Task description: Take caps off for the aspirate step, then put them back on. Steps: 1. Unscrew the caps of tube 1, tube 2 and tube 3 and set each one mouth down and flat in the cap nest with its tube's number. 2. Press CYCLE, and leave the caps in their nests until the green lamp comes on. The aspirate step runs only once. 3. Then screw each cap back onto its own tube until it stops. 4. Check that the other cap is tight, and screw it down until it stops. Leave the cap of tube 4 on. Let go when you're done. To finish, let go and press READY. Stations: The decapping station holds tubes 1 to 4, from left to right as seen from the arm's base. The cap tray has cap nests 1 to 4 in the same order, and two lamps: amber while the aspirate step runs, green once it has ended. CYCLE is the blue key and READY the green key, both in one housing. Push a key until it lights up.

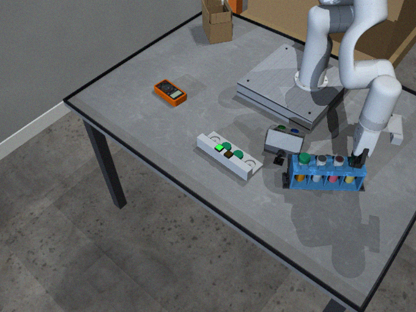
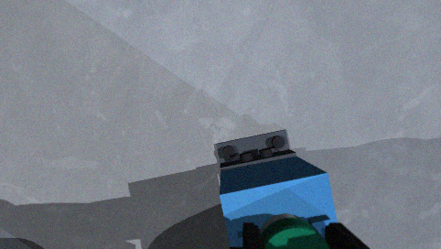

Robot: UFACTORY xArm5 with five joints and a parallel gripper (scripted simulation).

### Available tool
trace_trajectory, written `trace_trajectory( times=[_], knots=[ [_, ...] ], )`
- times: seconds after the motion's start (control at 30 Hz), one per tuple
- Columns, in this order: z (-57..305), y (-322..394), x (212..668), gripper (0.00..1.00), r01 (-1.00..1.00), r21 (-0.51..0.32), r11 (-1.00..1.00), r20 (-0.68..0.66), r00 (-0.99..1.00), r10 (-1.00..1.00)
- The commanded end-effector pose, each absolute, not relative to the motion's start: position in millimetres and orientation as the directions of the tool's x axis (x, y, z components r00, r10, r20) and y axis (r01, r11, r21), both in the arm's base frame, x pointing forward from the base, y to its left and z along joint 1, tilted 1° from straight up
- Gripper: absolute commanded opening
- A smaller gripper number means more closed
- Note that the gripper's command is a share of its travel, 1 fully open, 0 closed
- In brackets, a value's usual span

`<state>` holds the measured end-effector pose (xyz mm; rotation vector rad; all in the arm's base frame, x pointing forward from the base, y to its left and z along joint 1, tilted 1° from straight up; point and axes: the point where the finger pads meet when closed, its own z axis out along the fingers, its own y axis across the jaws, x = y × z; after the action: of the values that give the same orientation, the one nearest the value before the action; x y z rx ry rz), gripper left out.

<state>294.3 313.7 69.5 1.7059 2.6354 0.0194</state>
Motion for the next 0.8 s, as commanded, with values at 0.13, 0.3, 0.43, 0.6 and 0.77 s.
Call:
trace_trajectory(
  times=[0.13, 0.3, 0.43, 0.6, 0.77],
  knots=[
    [70.0, 314.5, 295.2, 0.0, 1.0, 0.005, 0.022, 0.019, -0.022, 1.0],
    [69.8, 314.5, 295.2, 0.0, 0.987, 0.001, -0.162, 0.02, 0.162, 0.987],
    [69.8, 314.5, 295.2, 0.0, 0.987, 0.001, -0.162, 0.02, 0.162, 0.987],
    [69.8, 314.5, 295.2, 0.0, 0.987, 0.001, -0.162, 0.02, 0.162, 0.987],
    [69.8, 314.5, 295.2, 0.46, 0.987, 0.001, -0.162, 0.02, 0.162, 0.987]
  ],
)
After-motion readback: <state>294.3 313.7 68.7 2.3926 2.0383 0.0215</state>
